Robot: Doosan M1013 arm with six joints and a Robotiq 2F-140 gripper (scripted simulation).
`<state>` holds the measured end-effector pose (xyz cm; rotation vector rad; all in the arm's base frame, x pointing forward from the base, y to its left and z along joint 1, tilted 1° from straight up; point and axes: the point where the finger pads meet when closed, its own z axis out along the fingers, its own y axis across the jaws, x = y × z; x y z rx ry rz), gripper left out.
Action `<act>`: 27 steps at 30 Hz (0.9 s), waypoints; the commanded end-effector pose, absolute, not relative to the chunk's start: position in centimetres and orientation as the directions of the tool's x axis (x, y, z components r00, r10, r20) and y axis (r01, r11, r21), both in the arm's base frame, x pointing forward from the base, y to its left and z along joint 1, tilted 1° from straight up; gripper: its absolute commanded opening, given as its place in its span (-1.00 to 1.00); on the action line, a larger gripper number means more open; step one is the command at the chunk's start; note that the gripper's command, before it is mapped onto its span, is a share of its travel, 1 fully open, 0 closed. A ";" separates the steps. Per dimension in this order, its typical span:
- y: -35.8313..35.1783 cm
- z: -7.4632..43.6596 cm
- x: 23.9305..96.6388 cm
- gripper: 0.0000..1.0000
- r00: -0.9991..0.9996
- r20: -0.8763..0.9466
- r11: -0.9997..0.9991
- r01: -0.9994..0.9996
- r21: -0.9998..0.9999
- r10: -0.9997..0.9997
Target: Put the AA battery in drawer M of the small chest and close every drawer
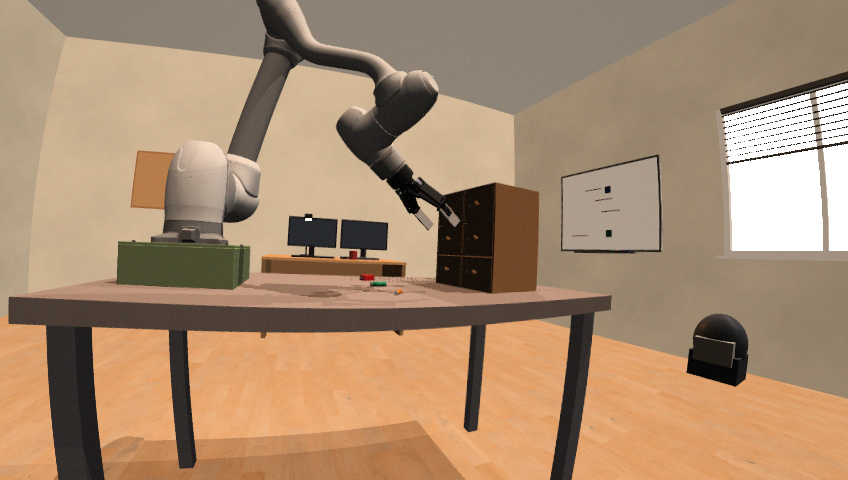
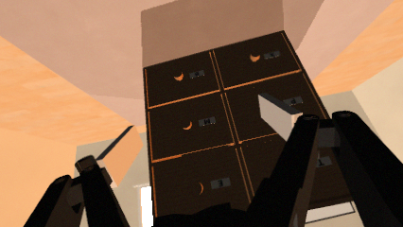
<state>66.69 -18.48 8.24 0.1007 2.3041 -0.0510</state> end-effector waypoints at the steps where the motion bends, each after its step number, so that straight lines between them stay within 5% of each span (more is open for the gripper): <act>1: -18.2 8.9 66.8 1.00 -0.702 -0.710 0.997 0.071 0.009 0.057; 27: -18.1 10.6 65.2 1.00 -0.828 -0.557 0.997 0.072 0.008 0.064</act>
